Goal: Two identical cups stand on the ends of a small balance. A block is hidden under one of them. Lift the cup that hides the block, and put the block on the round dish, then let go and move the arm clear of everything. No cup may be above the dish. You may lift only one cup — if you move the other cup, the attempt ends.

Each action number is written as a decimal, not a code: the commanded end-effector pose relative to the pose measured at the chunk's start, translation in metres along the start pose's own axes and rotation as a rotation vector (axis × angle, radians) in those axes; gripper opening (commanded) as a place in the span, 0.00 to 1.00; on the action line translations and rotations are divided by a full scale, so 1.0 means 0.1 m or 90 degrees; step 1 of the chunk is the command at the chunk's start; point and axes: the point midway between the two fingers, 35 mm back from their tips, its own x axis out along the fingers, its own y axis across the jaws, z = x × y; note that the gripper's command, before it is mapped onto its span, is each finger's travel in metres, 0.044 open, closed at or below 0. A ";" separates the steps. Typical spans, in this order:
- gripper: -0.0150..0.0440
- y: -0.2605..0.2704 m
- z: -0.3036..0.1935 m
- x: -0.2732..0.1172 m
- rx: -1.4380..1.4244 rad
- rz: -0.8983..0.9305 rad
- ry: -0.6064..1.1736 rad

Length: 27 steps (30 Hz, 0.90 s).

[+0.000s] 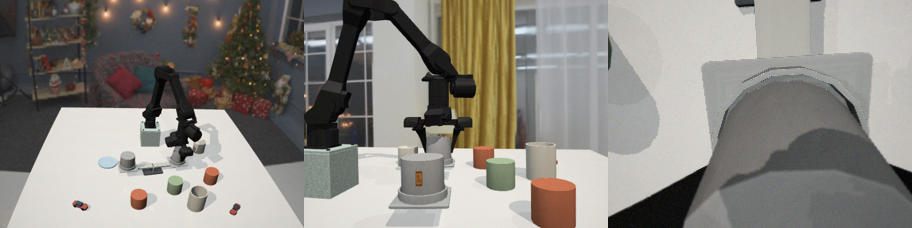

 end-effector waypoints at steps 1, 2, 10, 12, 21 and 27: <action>0.25 0.05 -0.01 -0.08 0.003 0.010 0.003; 0.25 0.05 -0.01 -0.10 0.003 0.010 0.003; 0.25 0.05 -0.02 -0.19 0.003 0.010 0.003; 0.25 0.06 -0.02 -0.22 0.003 0.011 0.003; 0.25 0.06 -0.02 -0.33 0.003 0.011 0.003; 0.25 0.06 -0.02 -0.41 0.003 0.011 0.003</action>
